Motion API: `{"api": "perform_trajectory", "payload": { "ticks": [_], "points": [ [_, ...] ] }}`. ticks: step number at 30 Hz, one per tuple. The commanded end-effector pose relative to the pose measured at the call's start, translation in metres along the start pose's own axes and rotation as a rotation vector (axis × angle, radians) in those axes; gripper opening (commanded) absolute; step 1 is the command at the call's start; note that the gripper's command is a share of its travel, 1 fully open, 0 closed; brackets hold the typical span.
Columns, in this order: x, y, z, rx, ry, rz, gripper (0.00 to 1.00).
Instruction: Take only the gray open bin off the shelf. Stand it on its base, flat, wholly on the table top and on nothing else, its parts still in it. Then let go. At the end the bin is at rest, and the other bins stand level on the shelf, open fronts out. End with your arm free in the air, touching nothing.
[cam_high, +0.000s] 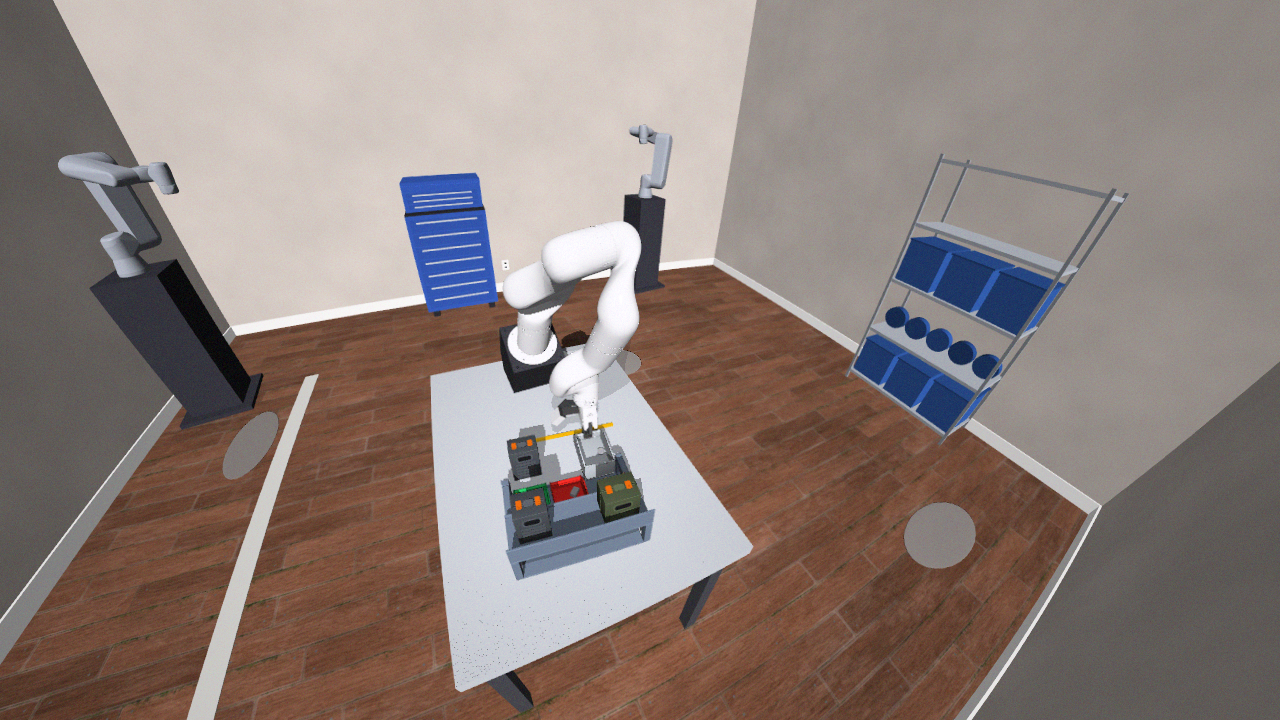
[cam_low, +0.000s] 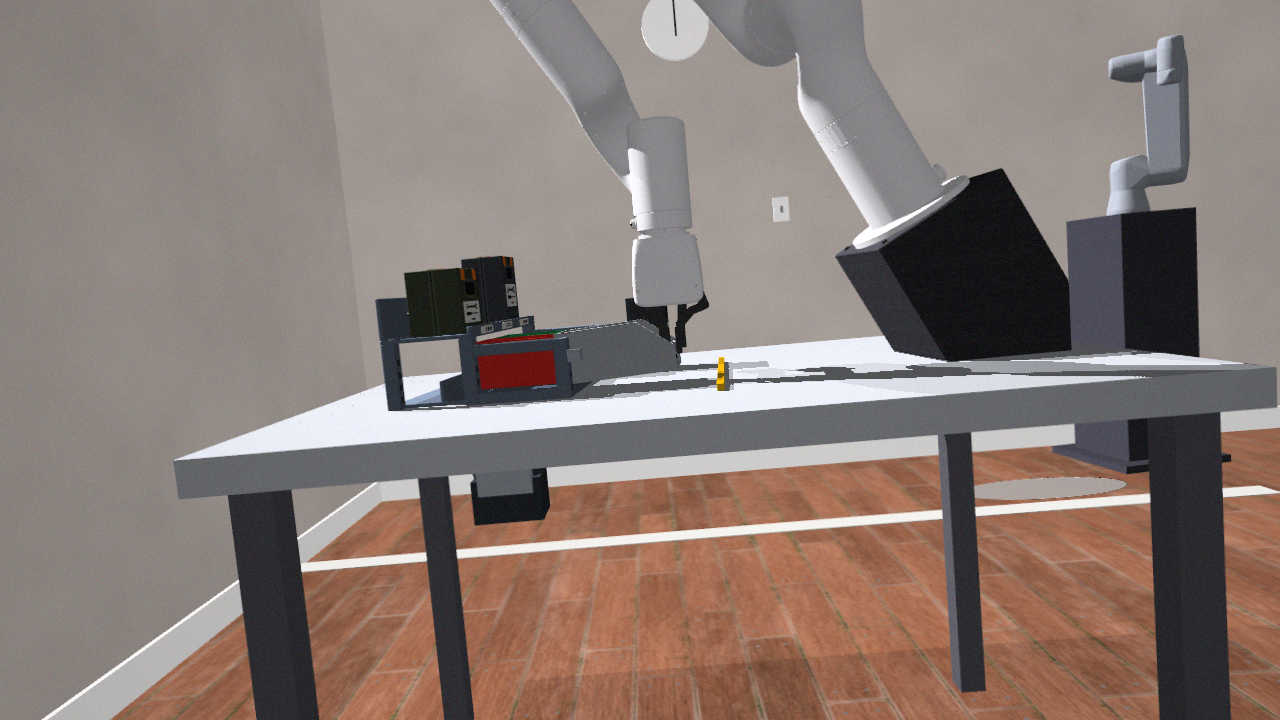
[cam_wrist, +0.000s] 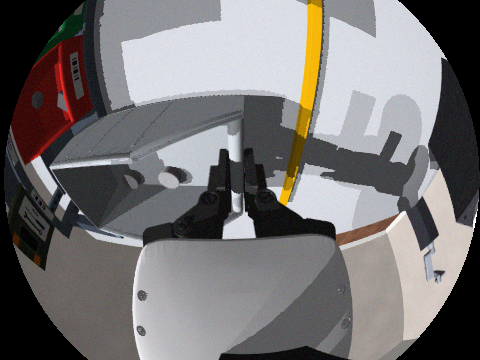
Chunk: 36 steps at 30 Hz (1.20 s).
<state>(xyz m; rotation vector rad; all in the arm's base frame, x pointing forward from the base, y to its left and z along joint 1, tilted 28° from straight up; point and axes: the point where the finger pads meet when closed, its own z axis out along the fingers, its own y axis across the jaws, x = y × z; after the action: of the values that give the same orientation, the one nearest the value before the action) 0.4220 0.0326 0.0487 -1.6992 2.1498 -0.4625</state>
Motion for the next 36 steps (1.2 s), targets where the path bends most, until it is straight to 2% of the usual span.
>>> {"api": "perform_trajectory", "payload": {
  "ticks": [1, 7, 19, 24, 36],
  "points": [
    [0.000, 0.000, 0.000, 0.000, 0.000, 0.000, 0.00],
    [0.000, 0.000, 0.008, 0.001, 0.000, 0.000, 0.00],
    [0.000, 0.000, 0.008, 0.001, 0.000, 0.000, 0.00],
    [0.000, 0.000, 0.016, 0.001, 0.000, 0.000, 0.00],
    [0.000, 0.000, 0.016, 0.001, 0.000, 0.000, 0.00]
  ]
}}
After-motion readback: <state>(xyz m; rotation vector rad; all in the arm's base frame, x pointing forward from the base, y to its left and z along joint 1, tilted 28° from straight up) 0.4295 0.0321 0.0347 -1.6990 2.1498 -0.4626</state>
